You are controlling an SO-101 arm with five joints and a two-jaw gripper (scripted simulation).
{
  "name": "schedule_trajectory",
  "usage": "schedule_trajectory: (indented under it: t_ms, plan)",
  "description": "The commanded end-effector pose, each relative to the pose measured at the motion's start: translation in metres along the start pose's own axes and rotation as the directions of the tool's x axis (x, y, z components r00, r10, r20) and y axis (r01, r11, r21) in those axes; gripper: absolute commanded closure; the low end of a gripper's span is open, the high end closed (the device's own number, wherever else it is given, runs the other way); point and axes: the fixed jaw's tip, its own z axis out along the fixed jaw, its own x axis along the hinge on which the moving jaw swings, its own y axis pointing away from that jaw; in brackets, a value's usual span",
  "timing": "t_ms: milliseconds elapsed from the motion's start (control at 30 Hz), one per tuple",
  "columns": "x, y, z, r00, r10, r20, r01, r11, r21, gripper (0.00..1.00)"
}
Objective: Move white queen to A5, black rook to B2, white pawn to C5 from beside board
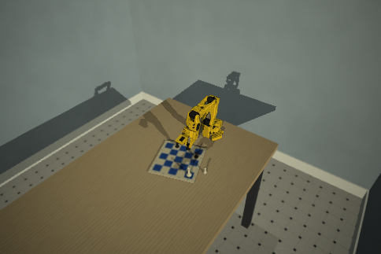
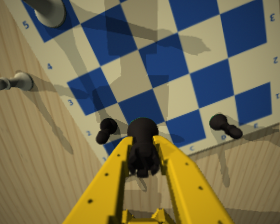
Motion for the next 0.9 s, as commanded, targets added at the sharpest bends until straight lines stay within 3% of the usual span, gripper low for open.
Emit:
schedule_trajectory:
  t_ms: [0, 533, 867]
  plan:
    - [0.003, 0.001, 0.007, 1.0, 0.002, -0.002, -0.002, 1.0, -0.002, 1.0]
    - [0.008, 0.001, 0.028, 1.0, 0.002, -0.003, -0.002, 1.0, -0.002, 1.0]
    - [0.01, 0.001, 0.033, 1.0, 0.002, -0.003, -0.002, 1.0, -0.002, 1.0]
